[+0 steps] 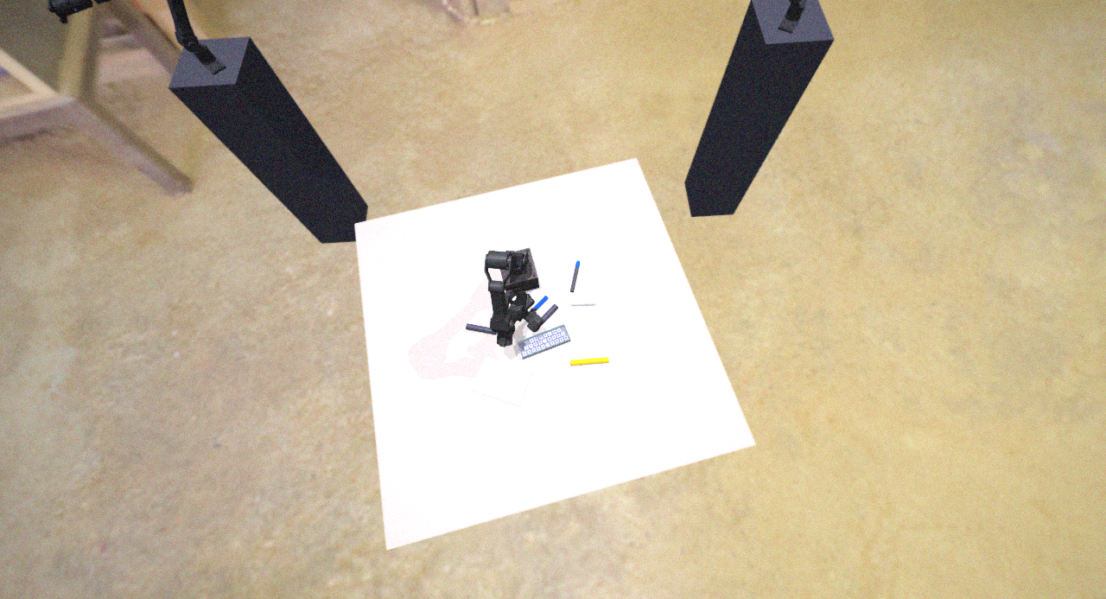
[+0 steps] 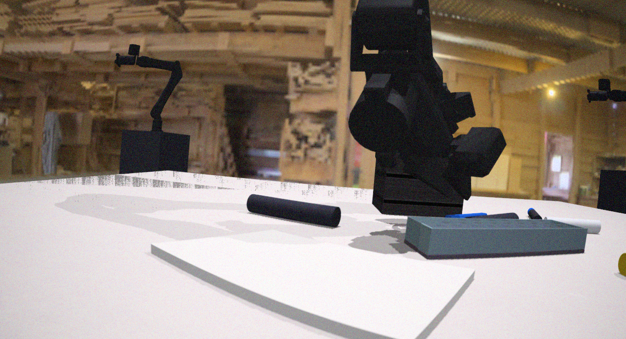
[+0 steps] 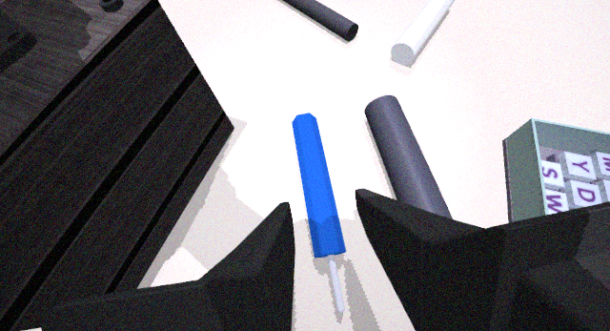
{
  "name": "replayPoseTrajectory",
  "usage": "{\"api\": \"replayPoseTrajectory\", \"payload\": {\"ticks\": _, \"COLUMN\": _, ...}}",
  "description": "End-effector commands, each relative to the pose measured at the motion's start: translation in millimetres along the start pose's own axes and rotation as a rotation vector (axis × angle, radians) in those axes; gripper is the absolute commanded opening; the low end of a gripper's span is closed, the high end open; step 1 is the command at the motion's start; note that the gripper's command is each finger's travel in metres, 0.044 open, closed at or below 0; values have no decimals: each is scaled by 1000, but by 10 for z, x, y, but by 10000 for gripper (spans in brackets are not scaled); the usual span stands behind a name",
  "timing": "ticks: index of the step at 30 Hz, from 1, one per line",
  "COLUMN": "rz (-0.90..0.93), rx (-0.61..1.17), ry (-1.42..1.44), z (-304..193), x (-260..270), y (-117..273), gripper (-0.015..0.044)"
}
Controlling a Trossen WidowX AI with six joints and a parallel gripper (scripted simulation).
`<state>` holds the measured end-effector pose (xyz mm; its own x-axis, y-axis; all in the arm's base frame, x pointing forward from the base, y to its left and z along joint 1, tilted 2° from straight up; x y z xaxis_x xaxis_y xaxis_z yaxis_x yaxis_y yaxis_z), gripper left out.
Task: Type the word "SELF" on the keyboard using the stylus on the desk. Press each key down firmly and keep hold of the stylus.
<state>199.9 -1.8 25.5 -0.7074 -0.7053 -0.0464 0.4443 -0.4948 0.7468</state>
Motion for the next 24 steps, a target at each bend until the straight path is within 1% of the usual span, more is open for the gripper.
{"api": "replayPoseTrajectory", "payload": {"ticks": 1, "rz": 0, "rx": -1, "ry": 5, "z": -28, "x": 2, "y": -31, "gripper": 150}}
{"api": "replayPoseTrajectory", "payload": {"ticks": 24, "rz": 0, "rx": -1, "ry": 5, "z": -146, "x": 6, "y": -157, "gripper": 150}}
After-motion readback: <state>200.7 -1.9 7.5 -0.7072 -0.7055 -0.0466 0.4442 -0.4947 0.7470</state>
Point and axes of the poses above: the point midway between the two fingers, 35 mm back from their tips, its own y axis back along the fingers, its own x axis across the jaws, z = x × y, the point moved 7 cm from there along y, back along the fingers, and after that the axes turned 2 degrees about y, right-handed, at the moved point
